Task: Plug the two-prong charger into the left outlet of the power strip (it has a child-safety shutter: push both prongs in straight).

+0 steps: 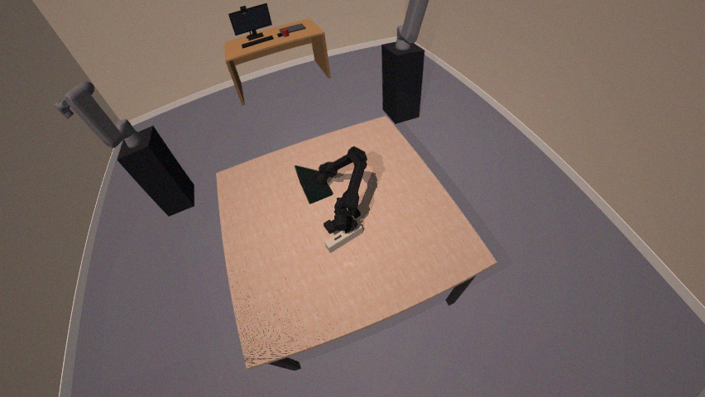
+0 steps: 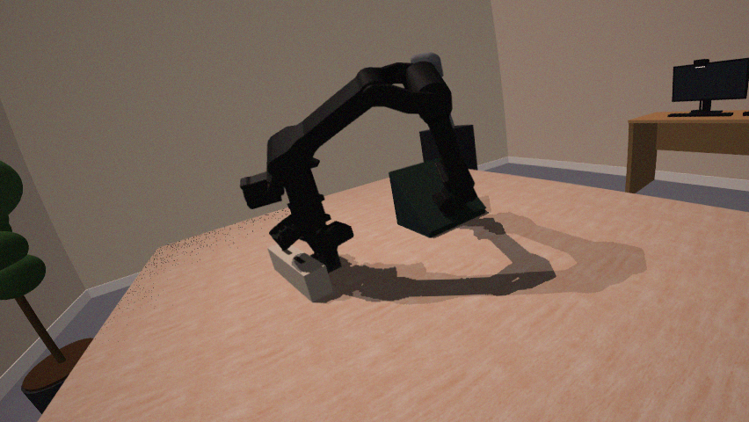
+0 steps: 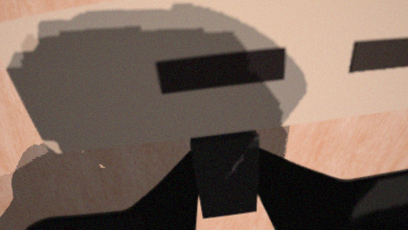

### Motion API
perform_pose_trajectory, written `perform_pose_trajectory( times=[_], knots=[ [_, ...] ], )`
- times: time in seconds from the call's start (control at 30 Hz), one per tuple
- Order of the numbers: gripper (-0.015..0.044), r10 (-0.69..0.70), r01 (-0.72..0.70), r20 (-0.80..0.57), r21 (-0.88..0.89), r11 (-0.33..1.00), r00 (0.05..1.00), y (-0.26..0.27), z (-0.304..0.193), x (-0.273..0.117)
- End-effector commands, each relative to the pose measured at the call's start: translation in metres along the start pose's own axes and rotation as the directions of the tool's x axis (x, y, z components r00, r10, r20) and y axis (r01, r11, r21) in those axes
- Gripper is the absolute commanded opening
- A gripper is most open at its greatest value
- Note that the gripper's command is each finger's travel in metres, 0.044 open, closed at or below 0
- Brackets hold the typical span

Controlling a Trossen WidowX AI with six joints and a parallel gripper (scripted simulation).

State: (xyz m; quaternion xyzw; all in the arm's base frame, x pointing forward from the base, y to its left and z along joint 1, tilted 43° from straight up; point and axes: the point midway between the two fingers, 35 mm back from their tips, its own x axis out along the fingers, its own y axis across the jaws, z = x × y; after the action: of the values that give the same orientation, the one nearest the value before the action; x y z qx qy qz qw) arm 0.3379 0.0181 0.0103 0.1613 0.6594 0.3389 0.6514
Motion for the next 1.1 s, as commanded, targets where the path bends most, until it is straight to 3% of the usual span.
perform_pose_trajectory(
  times=[0.0, 1.07],
  knots=[
    [0.0, 0.0, 0.0, 0.007, 0.001, 1.0, 1.0, 0.0004, 0.0028, -0.0015],
    [0.0, 0.0, 0.0, 0.007, 0.0, 1.0, 1.0, 0.0007, 0.0105, -0.0016]
  ],
)
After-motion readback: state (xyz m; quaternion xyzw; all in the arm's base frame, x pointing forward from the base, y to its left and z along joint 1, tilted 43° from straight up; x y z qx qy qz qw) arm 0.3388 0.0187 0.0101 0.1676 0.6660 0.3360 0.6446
